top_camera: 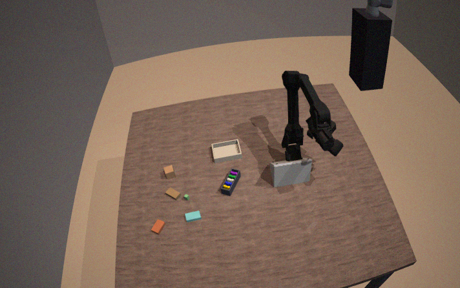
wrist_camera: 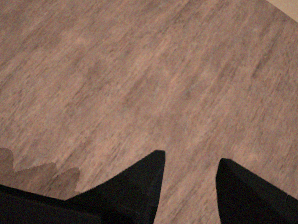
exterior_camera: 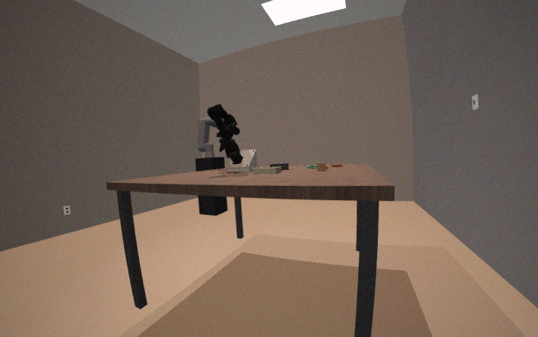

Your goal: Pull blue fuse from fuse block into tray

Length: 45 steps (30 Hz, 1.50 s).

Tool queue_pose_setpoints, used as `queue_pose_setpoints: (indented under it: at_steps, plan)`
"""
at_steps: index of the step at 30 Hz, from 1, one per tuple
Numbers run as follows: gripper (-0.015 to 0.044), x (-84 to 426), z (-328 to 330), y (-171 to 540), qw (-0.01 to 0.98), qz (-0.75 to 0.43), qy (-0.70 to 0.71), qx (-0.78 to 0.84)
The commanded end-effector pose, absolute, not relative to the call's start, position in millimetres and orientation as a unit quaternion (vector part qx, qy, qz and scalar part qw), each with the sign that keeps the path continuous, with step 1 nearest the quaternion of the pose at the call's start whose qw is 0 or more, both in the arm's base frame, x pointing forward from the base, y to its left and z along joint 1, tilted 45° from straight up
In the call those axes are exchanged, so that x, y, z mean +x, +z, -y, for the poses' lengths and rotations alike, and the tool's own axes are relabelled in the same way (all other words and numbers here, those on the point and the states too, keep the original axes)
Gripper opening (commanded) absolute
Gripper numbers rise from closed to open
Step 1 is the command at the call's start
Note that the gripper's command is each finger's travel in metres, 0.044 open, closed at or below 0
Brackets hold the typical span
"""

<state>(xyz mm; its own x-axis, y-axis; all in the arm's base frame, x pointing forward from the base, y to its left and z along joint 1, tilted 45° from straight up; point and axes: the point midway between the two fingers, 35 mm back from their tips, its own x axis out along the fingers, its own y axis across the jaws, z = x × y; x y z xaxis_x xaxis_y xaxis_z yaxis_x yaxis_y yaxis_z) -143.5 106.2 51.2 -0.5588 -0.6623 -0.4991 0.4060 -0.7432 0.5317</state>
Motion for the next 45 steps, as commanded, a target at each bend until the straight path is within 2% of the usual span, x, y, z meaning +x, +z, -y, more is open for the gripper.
queue_pose_setpoints:
  at_steps: [1,11,15,26,35,45]
  plan:
    - [0.0074,-89,-151,28,0.141,0.368,-0.788,0.473]
    - [0.0074,-24,-176,12,-0.052,0.546,-0.665,0.507]
    - [0.0074,19,-184,2,-0.164,0.629,-0.559,0.515]
    - [0.0074,119,-168,-14,-0.378,0.752,-0.288,0.456]
    - [0.0074,200,-140,-18,-0.541,0.765,-0.012,0.348]
    - [0.0074,275,-87,-13,-0.654,0.679,0.275,0.189]
